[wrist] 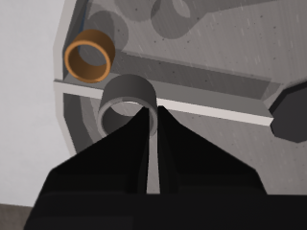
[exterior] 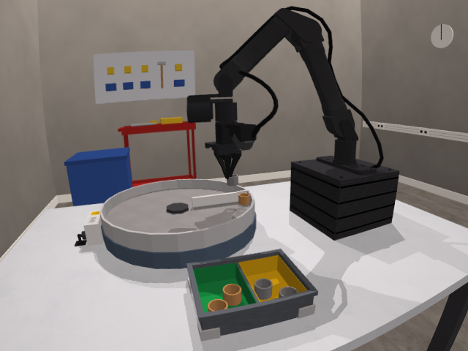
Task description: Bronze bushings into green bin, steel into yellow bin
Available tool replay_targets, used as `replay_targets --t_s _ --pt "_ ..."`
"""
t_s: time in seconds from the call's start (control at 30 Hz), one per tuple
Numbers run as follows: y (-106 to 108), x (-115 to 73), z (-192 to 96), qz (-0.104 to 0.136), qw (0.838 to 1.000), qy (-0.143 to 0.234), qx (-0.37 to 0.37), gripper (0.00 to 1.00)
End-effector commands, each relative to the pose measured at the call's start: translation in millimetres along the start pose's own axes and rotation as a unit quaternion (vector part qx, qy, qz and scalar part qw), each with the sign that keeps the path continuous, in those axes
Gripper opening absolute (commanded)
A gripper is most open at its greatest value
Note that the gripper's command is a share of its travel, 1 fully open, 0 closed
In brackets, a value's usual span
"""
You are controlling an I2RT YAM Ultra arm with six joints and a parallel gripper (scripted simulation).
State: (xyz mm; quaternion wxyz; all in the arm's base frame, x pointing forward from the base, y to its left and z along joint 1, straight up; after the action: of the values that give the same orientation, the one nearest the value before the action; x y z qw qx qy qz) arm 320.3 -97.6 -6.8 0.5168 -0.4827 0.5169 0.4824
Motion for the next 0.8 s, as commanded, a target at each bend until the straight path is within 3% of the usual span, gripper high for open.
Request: replay_targets --t_s 0.0,0.13,0.27,0.37,0.5,0.7,0.77 --pt "-7.9 -14.8 2.8 -0.017 1.0 0.005 -0.001 0.0" --pt "5.1 -6.5 13.6 0.002 1.0 0.001 -0.001 0.0" --pt "-3.4 -9.9 19.1 -0.012 1.0 0.003 -0.001 0.0" --pt "4.3 -6.4 35.1 0.0 1.0 0.001 -0.001 0.0" --pt "-6.5 -11.2 61.0 -0.016 1.0 0.001 -0.001 0.0" --pt "-9.4 -11.3 113.7 -0.012 1.0 -0.001 -0.001 0.0" --pt "-9.4 -11.3 113.7 -0.012 1.0 -0.001 -0.001 0.0"
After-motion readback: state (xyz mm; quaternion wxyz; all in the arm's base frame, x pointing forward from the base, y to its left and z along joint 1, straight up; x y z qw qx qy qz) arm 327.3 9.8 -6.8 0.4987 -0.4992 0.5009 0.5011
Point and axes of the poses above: the point where the finger pads meet when closed, its own x axis out along the fingers, its own y axis across the jaws, z = x × y, the point moved 1 cm from there along -x, back along the fingers, and after that the axes turned 15 degrees about x, right-handed, at the moved point
